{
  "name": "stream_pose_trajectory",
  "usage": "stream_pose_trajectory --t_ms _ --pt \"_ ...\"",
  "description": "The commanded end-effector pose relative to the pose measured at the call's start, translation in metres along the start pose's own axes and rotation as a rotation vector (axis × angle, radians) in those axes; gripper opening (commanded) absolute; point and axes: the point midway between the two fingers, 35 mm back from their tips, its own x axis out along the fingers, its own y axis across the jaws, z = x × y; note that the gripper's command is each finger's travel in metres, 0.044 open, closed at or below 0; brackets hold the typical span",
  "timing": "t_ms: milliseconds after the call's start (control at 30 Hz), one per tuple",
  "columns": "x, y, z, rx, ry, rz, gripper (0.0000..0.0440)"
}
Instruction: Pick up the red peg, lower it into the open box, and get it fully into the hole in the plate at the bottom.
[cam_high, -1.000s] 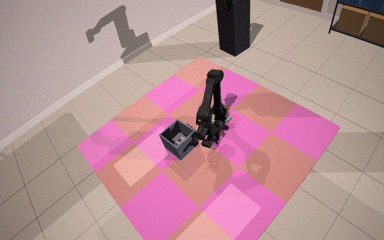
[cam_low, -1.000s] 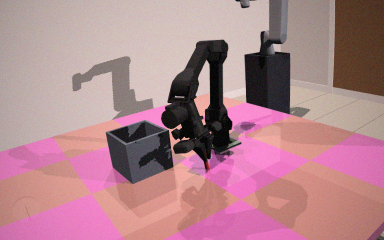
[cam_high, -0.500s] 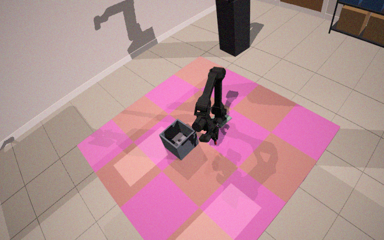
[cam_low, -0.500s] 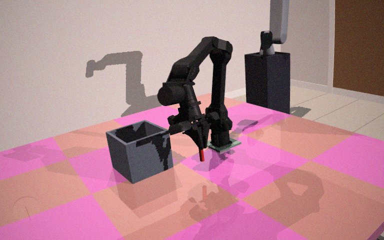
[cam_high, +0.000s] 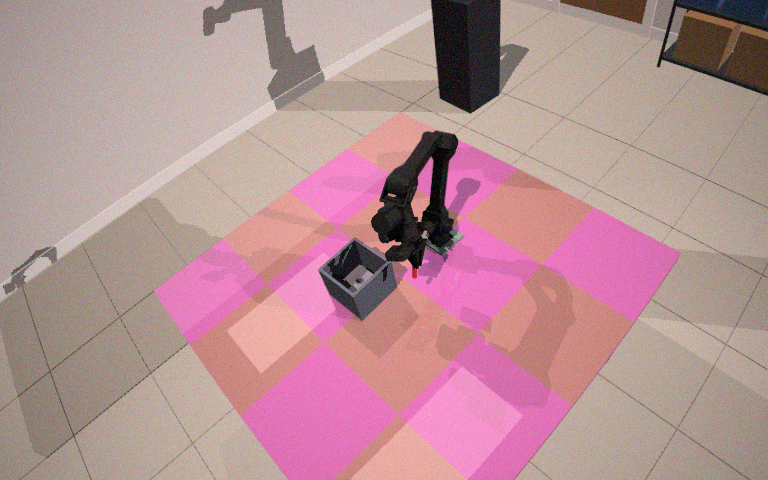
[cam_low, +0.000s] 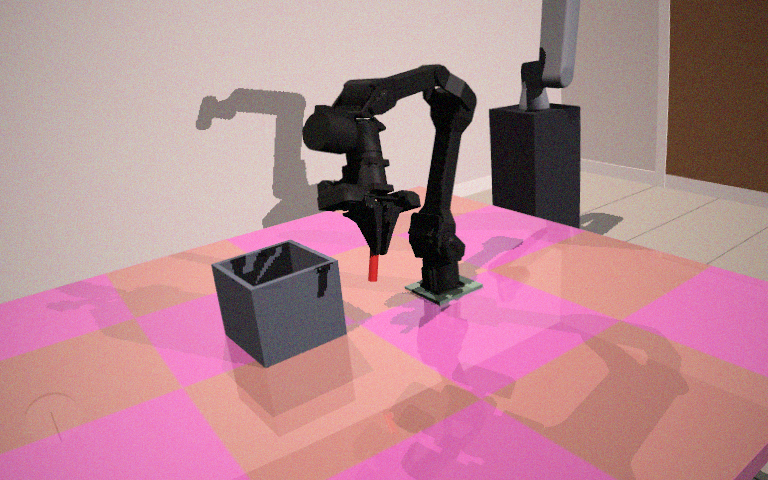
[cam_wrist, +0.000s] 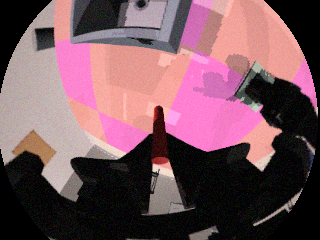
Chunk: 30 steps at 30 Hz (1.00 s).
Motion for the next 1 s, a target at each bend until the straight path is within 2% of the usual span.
stream_pose_trajectory --t_ms 0,400,967 --pt "-0.020 0.007 0.008 -0.015 -0.047 0.046 0.0000" --pt "-0.064 0.019 0.047 0.010 -0.210 0.098 0.0000" --pt "-0.068 0.018 0.109 0.114 -0.285 0.000 0.0000"
